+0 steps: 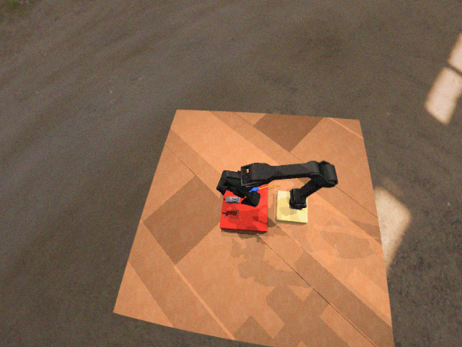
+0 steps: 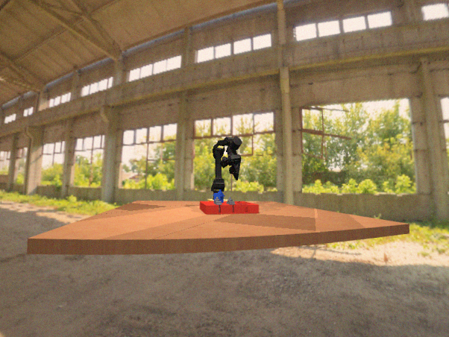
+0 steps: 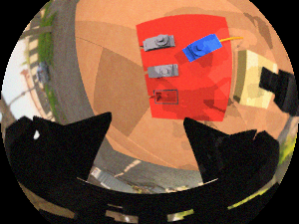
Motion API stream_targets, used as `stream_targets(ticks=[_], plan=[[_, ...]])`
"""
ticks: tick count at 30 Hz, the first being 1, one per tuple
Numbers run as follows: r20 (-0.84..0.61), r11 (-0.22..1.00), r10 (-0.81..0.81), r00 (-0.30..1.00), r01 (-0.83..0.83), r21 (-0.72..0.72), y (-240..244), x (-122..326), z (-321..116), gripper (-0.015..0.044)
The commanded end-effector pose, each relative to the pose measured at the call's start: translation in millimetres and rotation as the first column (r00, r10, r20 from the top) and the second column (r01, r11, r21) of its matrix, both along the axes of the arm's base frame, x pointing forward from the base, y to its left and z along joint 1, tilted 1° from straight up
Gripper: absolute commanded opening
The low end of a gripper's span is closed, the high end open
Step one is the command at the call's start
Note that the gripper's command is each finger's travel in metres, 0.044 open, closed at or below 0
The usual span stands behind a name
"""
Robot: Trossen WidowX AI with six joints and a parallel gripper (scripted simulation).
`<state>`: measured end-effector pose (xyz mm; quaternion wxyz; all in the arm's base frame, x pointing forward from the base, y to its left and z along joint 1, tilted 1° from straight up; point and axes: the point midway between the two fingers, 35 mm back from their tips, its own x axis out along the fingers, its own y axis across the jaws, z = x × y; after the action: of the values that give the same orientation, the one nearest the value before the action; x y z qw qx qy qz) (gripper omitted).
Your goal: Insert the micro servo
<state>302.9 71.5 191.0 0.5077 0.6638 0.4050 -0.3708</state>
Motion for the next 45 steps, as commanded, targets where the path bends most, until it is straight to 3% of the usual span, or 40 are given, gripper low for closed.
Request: stream_targets(ticks=[1,12,25,45], plan=[[-0.064,0.994,-0.11,0.992,0.111,0.002,-17,-7,-11,0.044],[-0.241,0.905,-0.417,0.876,0.424,-0.025,-60,-32,-38,0.044],[-0.4,0.681,-0.701,0.59,0.721,-0.131,-100,-69,-62,0.044],[-0.406,0.667,-0.713,0.572,0.733,-0.138,-101,-71,-94,0.044]])
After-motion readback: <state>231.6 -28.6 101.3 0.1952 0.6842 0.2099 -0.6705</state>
